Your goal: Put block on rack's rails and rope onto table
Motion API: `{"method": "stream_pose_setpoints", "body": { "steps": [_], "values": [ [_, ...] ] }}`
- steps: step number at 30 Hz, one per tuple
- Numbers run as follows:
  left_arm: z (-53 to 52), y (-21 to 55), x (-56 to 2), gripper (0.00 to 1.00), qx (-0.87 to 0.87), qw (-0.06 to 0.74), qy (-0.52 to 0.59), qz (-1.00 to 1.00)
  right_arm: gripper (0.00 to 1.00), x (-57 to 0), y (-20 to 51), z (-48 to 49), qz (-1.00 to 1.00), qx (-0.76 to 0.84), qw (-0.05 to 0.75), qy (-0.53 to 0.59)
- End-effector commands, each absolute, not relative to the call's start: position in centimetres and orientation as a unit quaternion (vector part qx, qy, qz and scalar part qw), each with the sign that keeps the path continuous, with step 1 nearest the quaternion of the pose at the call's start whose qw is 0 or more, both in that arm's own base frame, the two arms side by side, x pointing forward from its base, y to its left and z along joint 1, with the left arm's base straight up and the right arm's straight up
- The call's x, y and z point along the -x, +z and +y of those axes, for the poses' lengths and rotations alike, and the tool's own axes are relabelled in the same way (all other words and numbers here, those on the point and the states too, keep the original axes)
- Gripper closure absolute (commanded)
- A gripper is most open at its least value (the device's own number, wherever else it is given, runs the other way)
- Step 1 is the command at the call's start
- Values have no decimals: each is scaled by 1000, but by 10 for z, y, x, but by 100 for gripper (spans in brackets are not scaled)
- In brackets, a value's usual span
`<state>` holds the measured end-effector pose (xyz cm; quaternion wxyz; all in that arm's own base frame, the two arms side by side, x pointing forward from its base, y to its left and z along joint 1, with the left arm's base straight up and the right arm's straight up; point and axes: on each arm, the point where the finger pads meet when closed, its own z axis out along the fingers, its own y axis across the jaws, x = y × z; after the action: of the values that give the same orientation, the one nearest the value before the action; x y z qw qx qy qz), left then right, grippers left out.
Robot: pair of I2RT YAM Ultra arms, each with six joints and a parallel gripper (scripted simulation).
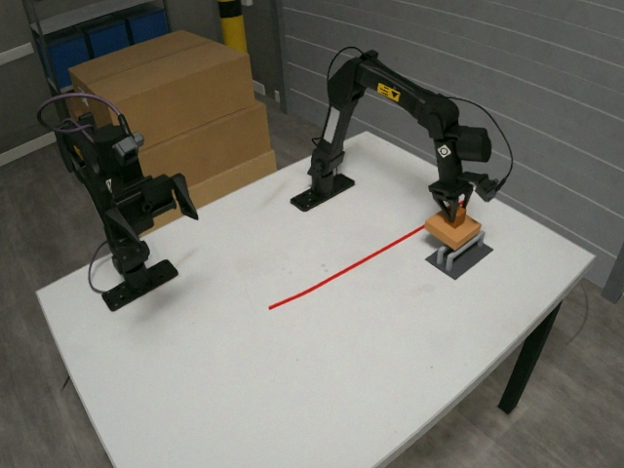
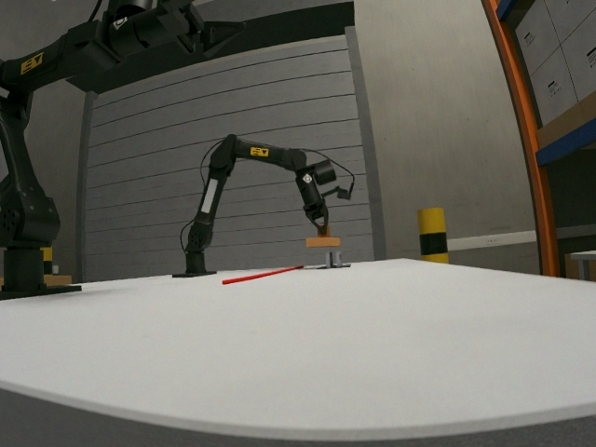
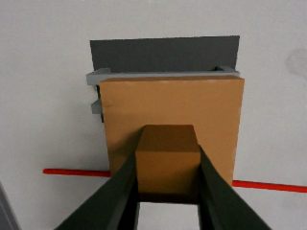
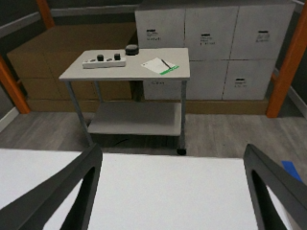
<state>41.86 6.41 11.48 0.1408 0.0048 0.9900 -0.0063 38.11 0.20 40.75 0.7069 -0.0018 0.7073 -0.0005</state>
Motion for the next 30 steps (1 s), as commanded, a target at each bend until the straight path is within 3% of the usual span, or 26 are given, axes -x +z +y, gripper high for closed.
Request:
{"method": "stream_pose_setpoints", "body": {
  "steps": [1, 15, 30],
  "values": [
    [70, 132, -436, 100, -14, 170, -7, 985, 0, -374, 415, 4, 701, 9, 714, 0],
    [69, 160, -460, 100, -18, 226, 0, 974, 0, -374, 415, 4, 701, 9, 714, 0],
    [73, 141, -455, 100, -10, 218, 0, 976, 0, -374, 415, 4, 701, 9, 714, 0]
  ]
}}
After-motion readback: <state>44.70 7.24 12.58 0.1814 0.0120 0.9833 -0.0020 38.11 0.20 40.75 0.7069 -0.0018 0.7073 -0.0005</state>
